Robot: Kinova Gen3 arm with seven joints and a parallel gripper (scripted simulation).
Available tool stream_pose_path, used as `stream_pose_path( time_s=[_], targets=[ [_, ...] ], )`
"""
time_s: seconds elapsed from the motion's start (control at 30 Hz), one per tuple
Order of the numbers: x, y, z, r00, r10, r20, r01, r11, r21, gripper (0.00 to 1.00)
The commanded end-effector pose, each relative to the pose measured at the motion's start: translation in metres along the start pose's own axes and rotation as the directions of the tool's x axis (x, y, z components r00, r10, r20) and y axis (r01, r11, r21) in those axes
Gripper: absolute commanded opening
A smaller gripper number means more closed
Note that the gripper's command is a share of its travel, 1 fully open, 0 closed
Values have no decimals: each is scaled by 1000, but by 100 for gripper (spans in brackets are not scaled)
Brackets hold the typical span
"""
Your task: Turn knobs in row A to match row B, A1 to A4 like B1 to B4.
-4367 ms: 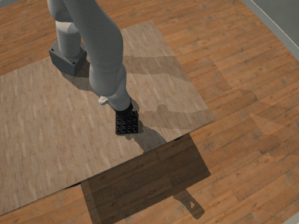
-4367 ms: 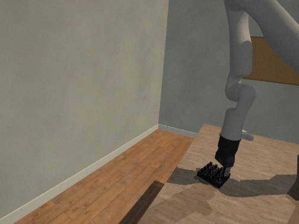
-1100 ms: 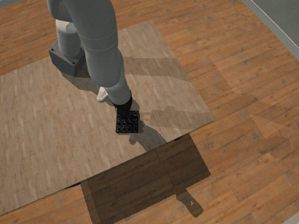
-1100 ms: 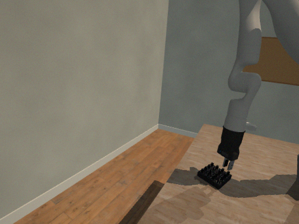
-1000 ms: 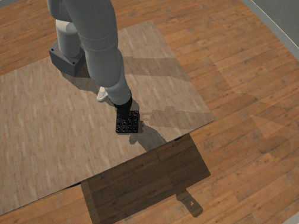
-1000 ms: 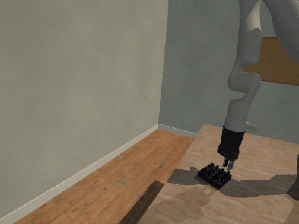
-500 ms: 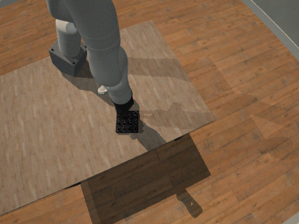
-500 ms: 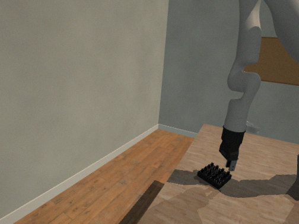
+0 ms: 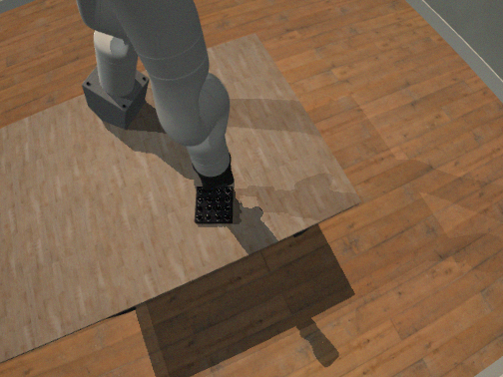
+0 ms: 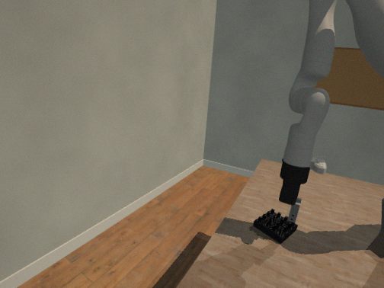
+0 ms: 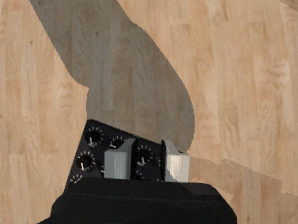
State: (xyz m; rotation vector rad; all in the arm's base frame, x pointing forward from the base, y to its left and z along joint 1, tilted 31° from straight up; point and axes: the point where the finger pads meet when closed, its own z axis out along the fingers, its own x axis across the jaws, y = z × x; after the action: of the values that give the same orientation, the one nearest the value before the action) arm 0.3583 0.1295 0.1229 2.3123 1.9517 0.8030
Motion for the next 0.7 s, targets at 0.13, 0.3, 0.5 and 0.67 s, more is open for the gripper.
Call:
stream_pose_path(
  time_s=[0.13, 0.3, 0.5, 0.67],
  targets=[
    [9, 12, -6, 978, 205, -19, -206, 979, -8, 46],
    [15, 16, -8, 959, 280, -29, -281, 960, -10, 46],
    [16, 16, -9, 956, 293, -31, -294, 956, -10, 46],
    [16, 16, -9, 956, 293, -31, -294, 956, -10, 46]
  ],
)
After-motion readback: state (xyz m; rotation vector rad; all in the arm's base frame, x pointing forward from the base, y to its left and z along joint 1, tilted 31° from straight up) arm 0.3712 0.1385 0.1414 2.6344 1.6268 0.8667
